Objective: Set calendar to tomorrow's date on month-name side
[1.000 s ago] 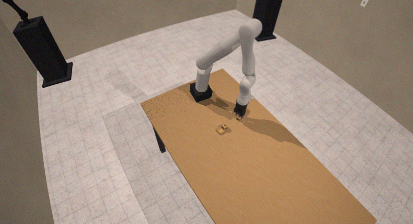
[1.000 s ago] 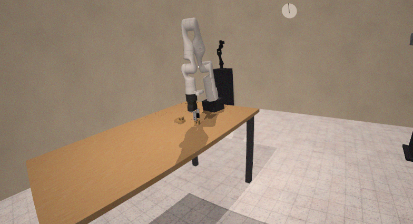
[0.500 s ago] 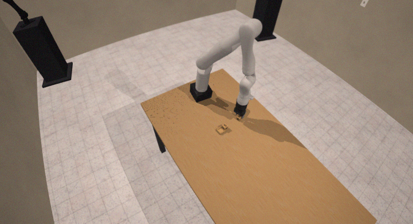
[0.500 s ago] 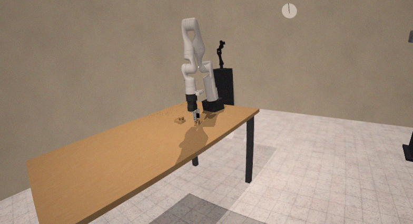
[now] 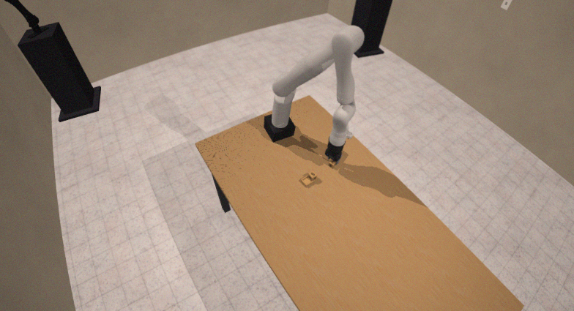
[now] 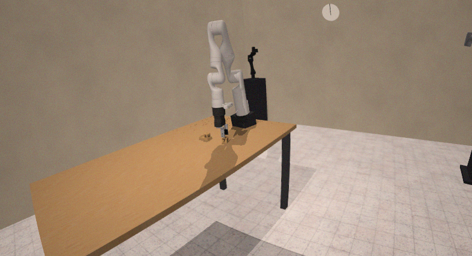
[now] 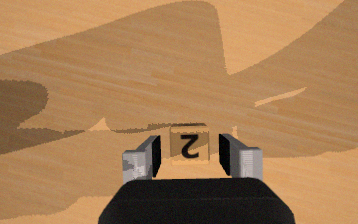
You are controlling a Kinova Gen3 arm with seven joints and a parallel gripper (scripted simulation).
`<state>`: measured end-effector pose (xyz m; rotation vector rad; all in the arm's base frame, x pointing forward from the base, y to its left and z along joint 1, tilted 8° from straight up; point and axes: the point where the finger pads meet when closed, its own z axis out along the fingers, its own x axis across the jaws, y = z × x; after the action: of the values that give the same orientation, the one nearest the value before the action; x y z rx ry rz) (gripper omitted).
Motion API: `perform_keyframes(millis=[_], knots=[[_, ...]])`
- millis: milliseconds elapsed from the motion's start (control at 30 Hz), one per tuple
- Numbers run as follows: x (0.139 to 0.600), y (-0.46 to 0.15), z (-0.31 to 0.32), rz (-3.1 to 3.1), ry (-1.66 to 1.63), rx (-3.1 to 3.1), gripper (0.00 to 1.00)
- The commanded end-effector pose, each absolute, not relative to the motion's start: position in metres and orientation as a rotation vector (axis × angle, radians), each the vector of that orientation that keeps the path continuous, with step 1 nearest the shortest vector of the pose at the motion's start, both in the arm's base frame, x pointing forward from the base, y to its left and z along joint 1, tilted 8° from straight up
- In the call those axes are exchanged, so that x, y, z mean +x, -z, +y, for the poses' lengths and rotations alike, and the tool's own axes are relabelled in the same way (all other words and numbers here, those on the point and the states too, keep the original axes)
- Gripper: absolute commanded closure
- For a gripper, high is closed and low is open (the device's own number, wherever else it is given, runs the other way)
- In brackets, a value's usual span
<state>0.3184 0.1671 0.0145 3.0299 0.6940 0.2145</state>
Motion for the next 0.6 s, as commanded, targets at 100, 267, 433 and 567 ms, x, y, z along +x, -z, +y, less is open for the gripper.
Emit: perform_keyframes(millis=[100, 267, 433, 567], knots=[[0.316, -0.029, 0.169, 0.707, -0.214, 3.029, 0.10], [0.315, -0.038, 0.169, 0.708, -0.215, 3.029, 0.10], [0.313, -0.050, 0.169, 0.708, -0.214, 3.030, 0.10], [0.312, -0.054, 0.169, 0.708, -0.212, 3.030, 0.10]])
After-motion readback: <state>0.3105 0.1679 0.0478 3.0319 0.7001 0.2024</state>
